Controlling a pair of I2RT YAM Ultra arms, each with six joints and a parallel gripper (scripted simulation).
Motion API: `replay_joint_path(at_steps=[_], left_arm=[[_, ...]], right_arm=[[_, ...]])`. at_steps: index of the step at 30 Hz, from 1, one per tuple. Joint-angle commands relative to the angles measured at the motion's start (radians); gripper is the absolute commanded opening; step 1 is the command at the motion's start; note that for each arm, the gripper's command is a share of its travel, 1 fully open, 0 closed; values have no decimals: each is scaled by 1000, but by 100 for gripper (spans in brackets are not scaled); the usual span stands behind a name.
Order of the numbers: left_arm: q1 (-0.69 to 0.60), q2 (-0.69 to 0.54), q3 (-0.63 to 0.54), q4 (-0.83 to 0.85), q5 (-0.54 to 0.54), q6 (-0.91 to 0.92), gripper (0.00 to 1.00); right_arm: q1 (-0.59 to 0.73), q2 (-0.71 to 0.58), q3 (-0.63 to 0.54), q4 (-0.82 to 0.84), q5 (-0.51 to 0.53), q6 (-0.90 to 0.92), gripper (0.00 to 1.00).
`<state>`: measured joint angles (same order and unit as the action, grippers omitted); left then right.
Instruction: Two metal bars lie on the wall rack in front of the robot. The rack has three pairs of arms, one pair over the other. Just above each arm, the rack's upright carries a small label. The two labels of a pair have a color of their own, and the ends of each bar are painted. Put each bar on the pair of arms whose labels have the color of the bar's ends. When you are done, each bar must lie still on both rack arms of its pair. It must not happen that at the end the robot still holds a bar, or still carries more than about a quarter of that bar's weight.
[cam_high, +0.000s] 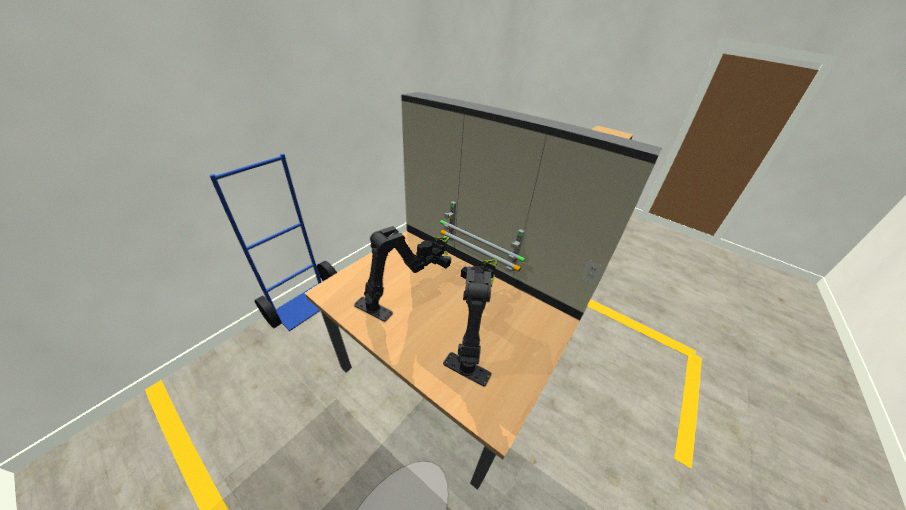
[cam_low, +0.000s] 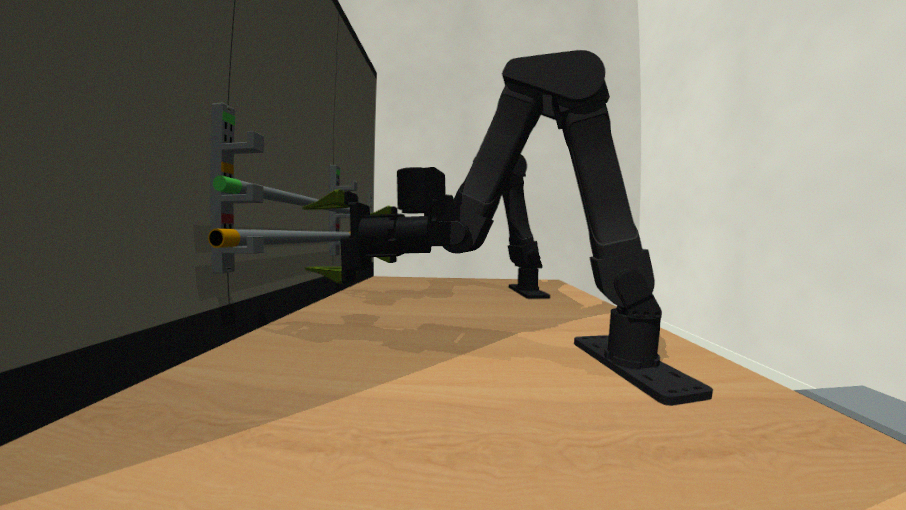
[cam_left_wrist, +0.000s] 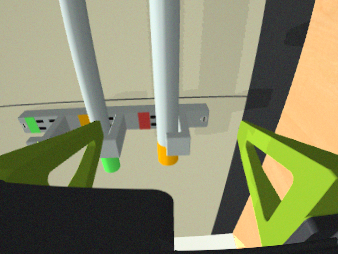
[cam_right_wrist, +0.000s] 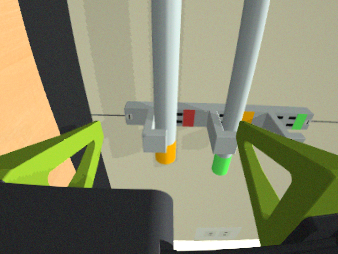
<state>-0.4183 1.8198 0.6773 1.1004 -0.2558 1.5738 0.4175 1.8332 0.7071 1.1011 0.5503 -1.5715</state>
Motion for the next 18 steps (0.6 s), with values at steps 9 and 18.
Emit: replay_joint_path(at_steps=[9, 18], left_arm=[[8, -11, 33, -1, 6, -3, 100], [8, -62, 51, -69, 6, -2, 100]], right_arm=[[-7, 1, 38, -12, -5, 0, 100], [-7, -49, 53, -75, -5, -1, 100]])
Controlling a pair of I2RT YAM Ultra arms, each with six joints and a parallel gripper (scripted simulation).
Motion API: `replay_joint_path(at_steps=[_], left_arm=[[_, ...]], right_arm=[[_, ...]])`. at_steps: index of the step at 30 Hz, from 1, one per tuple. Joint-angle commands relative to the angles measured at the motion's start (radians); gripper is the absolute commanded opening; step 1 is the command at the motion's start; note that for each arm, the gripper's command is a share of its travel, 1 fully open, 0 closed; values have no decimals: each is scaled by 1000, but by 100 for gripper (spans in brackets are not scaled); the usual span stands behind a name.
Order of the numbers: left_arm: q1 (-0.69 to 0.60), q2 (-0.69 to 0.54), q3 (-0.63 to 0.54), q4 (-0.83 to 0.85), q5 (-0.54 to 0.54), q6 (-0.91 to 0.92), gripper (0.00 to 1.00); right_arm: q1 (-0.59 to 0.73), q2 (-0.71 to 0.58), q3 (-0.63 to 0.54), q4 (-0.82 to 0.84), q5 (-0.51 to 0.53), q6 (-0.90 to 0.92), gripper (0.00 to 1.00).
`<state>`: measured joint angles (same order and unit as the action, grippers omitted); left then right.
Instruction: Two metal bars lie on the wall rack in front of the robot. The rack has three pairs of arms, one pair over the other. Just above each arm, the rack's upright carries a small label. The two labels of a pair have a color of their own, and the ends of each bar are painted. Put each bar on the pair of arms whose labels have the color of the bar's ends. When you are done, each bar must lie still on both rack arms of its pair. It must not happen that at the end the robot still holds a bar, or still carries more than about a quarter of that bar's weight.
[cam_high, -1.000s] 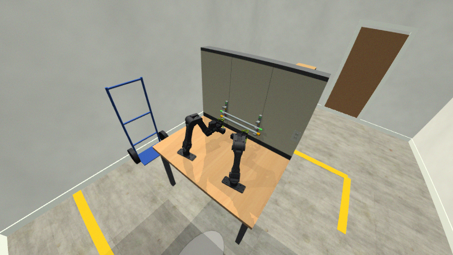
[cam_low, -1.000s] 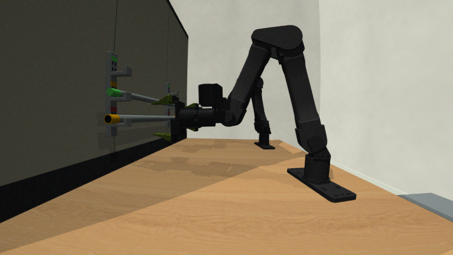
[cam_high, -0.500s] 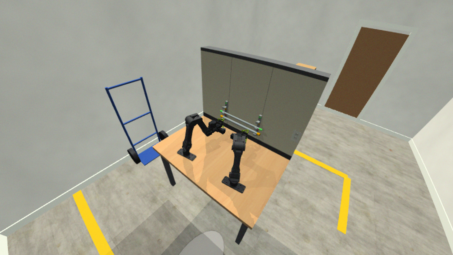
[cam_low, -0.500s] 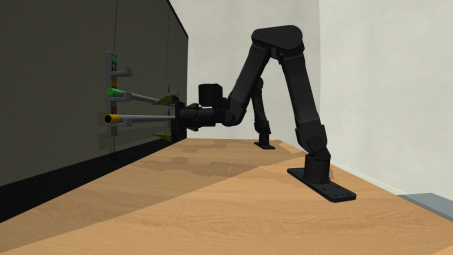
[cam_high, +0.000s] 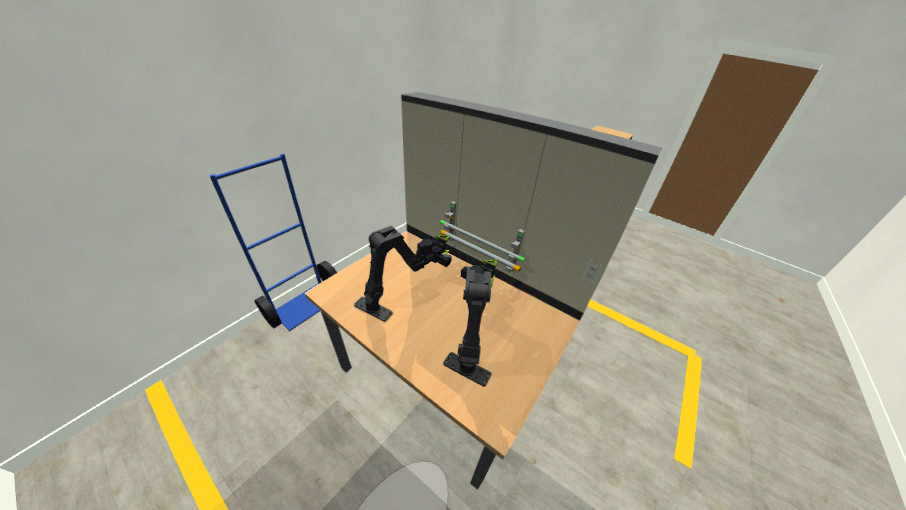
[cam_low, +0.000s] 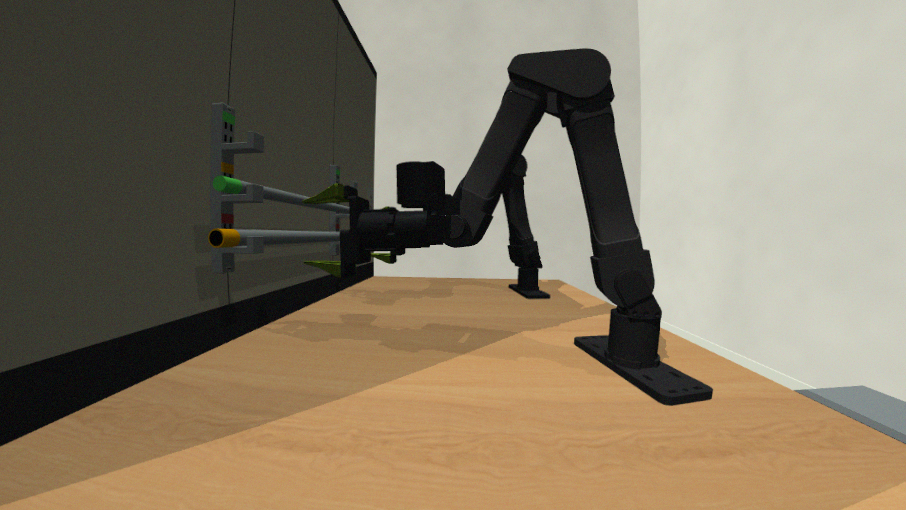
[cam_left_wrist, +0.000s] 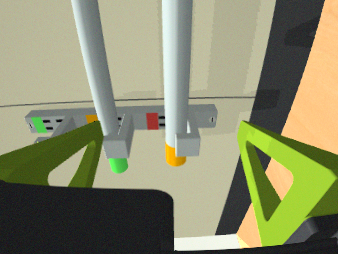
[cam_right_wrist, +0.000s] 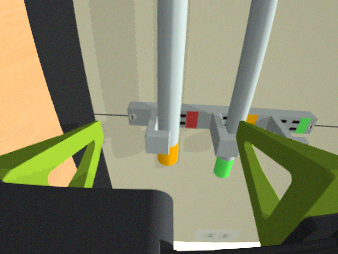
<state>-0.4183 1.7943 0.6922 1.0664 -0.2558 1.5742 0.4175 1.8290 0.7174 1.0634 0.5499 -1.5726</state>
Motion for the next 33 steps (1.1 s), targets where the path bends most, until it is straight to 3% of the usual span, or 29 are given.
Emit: replay_joint_path(at_steps=[1, 33], left_arm=[[8, -41, 39, -42, 6, -3, 100], [8, -170, 126, -258, 6, -3, 100]], right_arm=[[-7, -50, 46, -45, -4, 0, 100], [-7, -176, 131, -255, -4, 0, 100]])
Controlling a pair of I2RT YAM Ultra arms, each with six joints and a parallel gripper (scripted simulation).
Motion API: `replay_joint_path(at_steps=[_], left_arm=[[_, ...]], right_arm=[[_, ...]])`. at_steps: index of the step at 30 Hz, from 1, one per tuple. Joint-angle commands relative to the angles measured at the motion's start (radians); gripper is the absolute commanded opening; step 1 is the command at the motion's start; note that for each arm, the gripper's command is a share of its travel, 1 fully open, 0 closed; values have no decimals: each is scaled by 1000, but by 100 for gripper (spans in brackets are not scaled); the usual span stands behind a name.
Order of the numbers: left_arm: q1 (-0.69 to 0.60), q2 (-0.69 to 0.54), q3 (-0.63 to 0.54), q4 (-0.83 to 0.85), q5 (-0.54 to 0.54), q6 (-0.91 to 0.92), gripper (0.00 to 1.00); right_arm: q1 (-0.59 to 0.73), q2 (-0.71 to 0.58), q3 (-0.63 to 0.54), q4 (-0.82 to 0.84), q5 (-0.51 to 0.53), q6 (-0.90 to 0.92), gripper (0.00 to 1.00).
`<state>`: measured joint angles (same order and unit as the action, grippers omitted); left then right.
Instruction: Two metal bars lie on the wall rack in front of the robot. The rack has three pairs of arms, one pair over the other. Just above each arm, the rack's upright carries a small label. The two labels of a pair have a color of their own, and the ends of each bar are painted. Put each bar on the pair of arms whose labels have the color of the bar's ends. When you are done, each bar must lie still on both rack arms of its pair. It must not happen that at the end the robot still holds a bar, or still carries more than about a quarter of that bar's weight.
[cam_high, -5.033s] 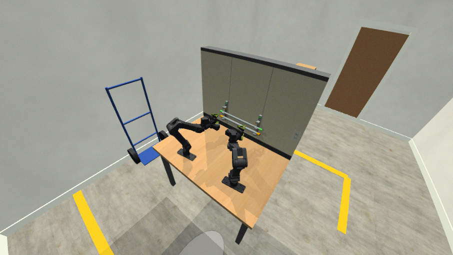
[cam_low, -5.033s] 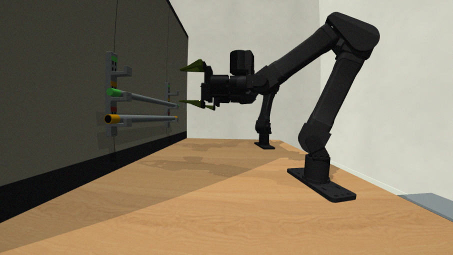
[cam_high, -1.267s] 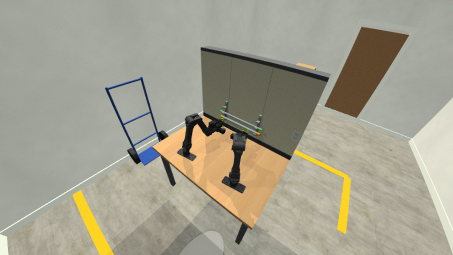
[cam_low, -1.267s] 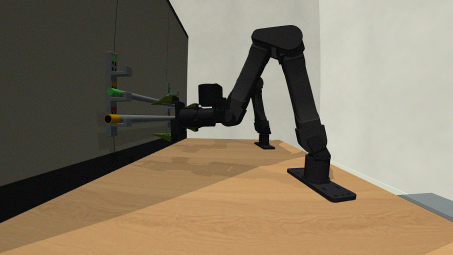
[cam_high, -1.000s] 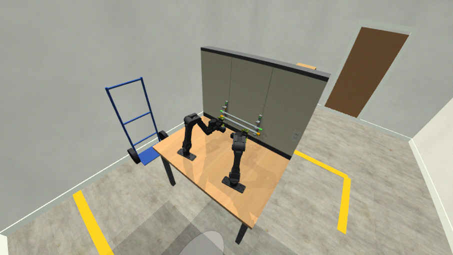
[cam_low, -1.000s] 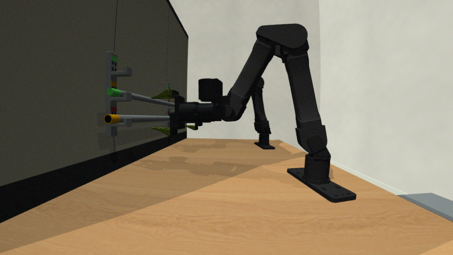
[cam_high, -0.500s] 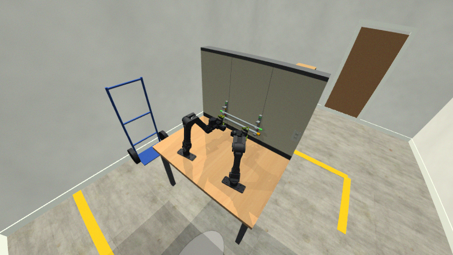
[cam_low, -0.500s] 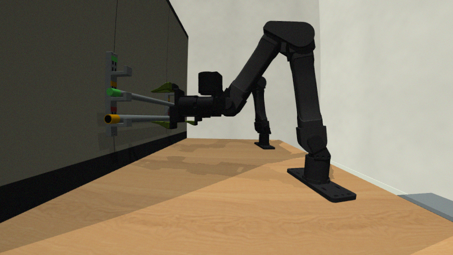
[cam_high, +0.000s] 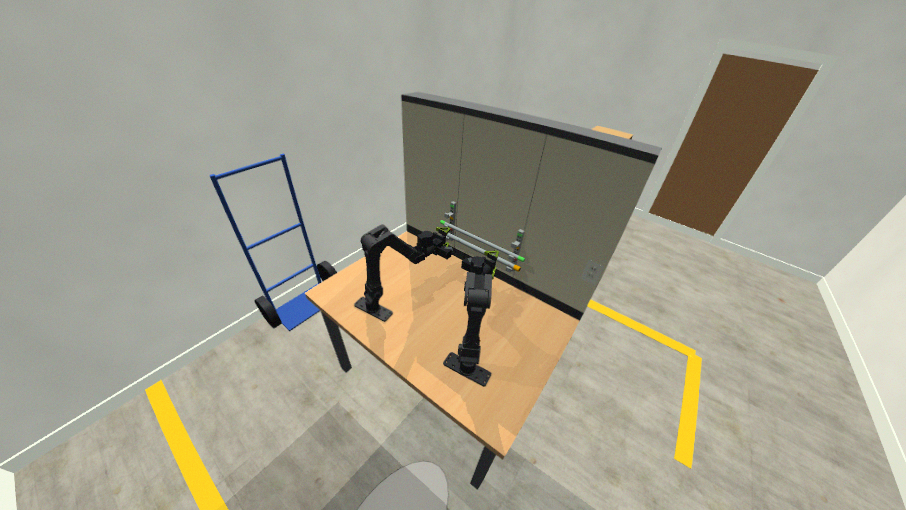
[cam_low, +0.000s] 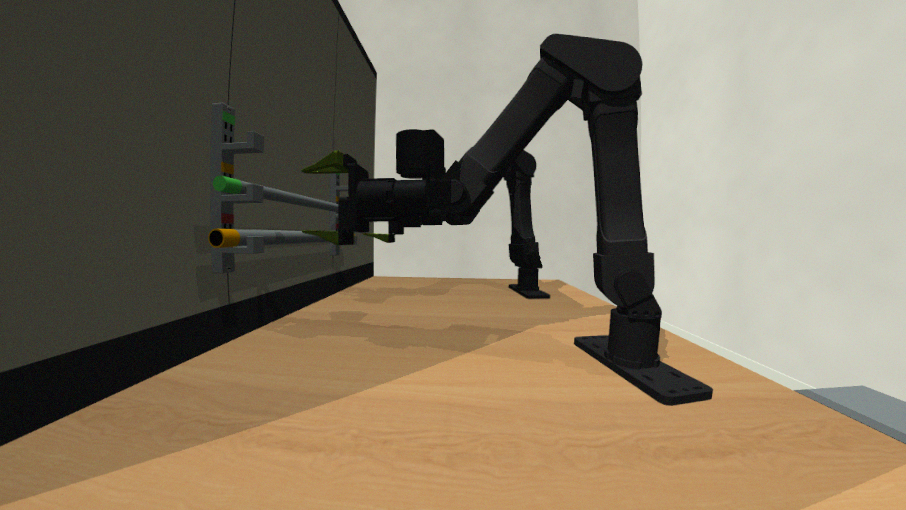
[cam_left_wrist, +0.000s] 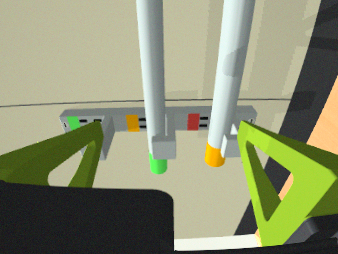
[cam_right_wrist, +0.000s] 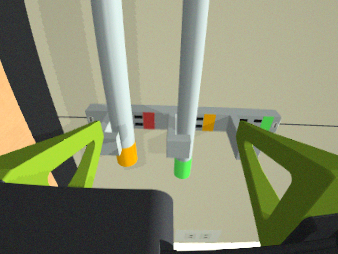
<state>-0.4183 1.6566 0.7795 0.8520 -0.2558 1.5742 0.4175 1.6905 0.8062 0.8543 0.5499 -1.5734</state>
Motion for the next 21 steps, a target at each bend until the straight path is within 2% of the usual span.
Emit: replay_joint_path(at_steps=[1, 21], left_arm=[[8, -37, 42, -51, 6, -3, 100], [8, -51, 60, -85, 6, -3, 100]], right_arm=[[-7, -41, 46, -54, -4, 1, 100], [-7, -55, 64, -88, -4, 2, 100]])
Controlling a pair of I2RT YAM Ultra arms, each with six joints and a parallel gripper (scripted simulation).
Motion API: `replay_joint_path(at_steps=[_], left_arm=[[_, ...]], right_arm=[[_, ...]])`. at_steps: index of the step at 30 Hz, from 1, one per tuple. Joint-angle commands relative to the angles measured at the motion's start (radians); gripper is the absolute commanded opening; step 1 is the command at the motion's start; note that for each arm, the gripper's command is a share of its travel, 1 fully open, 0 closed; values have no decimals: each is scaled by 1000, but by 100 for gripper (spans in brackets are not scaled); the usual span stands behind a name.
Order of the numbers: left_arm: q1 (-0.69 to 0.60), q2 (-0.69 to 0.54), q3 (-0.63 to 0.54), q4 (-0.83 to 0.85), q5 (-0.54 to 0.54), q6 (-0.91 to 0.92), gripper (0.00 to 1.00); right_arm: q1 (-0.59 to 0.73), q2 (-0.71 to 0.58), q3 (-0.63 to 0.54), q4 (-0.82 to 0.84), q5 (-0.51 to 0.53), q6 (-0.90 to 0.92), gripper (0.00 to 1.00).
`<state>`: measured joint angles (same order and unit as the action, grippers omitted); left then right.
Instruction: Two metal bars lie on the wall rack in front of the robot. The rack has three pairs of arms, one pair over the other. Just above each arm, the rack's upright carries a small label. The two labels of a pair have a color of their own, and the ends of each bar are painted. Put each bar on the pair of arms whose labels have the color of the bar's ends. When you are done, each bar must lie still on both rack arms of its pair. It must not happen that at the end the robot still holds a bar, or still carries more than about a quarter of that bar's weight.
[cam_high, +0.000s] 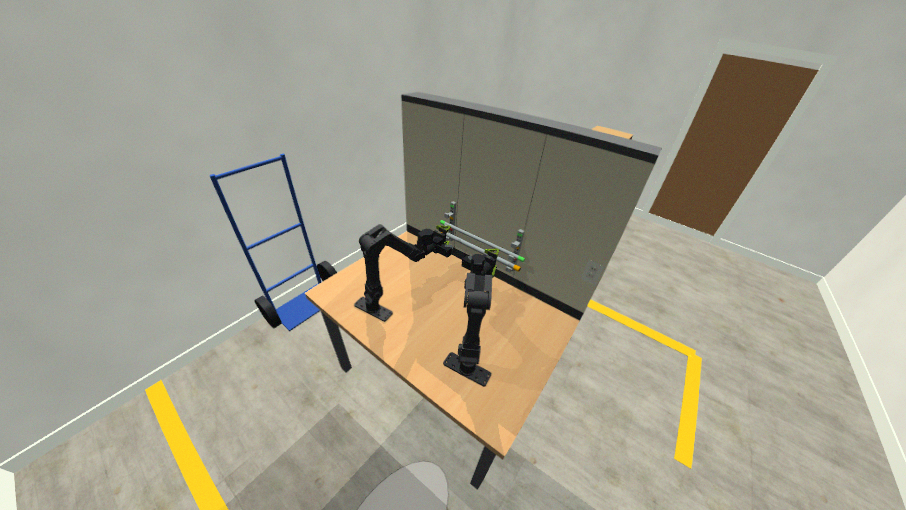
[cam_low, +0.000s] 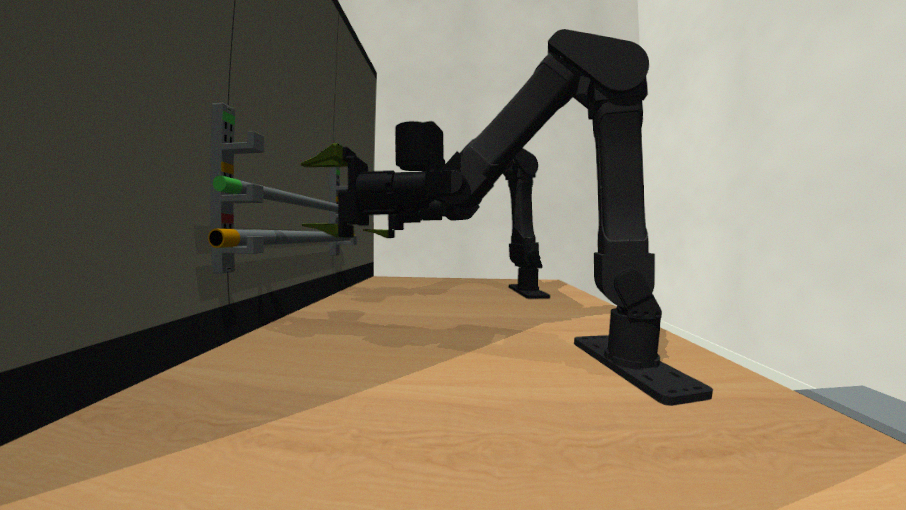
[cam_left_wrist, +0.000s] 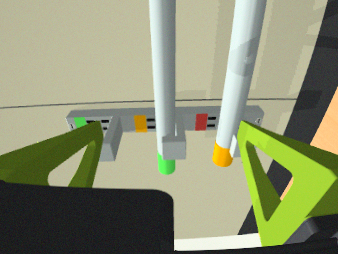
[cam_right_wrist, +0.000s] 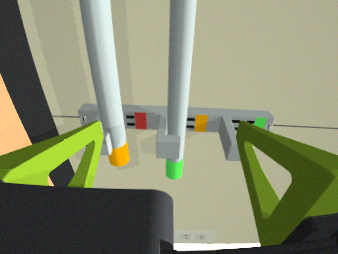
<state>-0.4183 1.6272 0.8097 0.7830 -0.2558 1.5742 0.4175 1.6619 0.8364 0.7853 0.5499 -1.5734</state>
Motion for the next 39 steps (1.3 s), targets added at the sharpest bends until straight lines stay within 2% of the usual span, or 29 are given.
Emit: replay_joint_path(at_steps=[1, 20, 39], left_arm=[[8, -22, 29, -16, 6, -3, 100], [8, -22, 29, -16, 6, -3, 100], [8, -75, 100, -138, 6, -3, 100]], right_arm=[[-7, -27, 34, -19, -4, 2, 100], [-7, -27, 34, -19, -4, 2, 100], [-7, -79, 103, -139, -4, 1, 100]])
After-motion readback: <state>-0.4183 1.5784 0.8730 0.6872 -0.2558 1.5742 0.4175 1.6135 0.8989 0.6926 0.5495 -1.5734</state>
